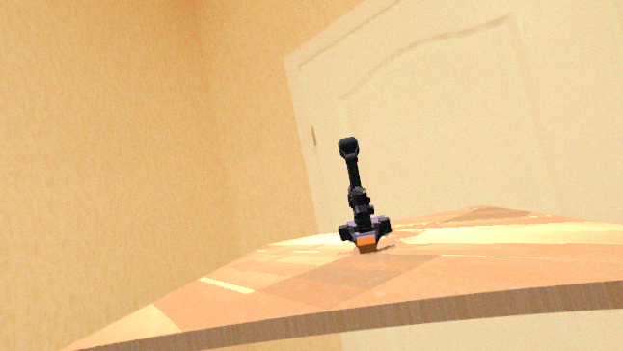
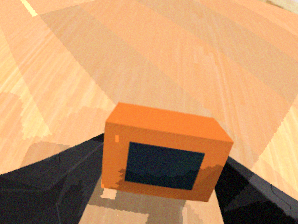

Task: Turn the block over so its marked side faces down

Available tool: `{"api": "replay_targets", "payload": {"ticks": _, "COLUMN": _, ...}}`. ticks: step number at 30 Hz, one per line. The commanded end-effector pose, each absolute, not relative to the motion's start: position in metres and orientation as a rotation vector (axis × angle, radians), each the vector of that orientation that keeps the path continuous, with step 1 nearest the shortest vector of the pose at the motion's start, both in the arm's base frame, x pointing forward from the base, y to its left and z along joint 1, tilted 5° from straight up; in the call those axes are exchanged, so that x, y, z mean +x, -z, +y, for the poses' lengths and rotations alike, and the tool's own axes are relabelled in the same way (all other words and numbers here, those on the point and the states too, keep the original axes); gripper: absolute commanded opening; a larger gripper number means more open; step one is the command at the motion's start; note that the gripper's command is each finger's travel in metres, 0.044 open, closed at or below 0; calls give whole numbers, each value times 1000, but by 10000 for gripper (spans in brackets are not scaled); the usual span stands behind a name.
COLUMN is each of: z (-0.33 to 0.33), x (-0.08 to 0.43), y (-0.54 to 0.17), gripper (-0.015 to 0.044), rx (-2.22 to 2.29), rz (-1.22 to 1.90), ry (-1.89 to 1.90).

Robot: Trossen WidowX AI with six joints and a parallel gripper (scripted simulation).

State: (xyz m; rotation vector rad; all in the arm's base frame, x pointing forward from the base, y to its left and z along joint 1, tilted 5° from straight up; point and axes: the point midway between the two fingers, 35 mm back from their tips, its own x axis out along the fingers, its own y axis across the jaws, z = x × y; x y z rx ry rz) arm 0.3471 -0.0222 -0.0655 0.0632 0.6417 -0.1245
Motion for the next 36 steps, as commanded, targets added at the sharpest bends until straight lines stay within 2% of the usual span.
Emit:
{"api": "replay_targets", "payload": {"ticks": 1, "z": -22, "x": 335, "y": 72, "gripper": 0, "rx": 61, "rz": 619, "ry": 131}}
{"api": "replay_targets", "payload": {"ticks": 27, "z": -22, "x": 326, "y": 61, "gripper": 0, "rx": 58, "rz": 515, "ry": 133}}
{"api": "replay_targets", "payload": {"ticks": 36, "z": -22, "x": 326, "y": 61, "gripper": 236, "rx": 58, "rz": 515, "ry": 133}}
